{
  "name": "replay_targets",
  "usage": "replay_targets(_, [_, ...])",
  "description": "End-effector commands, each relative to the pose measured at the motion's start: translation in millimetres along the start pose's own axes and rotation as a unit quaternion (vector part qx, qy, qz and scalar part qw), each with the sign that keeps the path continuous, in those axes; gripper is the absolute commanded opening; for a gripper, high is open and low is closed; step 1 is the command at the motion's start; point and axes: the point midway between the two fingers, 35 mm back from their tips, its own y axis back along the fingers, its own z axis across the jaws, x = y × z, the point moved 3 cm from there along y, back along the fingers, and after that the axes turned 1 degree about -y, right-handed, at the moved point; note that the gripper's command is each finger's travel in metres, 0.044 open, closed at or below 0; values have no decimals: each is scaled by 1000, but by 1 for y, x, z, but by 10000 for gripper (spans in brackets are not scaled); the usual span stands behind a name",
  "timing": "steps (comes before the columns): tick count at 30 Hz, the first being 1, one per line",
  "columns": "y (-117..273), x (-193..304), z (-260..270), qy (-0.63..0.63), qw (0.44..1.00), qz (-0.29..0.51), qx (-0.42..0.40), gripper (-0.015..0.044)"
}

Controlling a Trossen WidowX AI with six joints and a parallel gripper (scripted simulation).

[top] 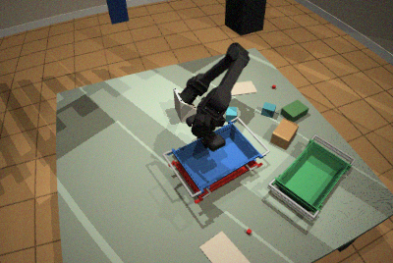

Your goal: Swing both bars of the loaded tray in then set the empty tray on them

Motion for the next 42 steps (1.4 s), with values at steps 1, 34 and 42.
replay_targets(1, [-6, -2, 4, -4, 1000, -2, -13, 0])
replay_targets(34, [-6, -2, 4, -4, 1000, -2, -13, 0])
replay_targets(42, [-1, 0, 0, 0, 1000, 0, 0, 0])
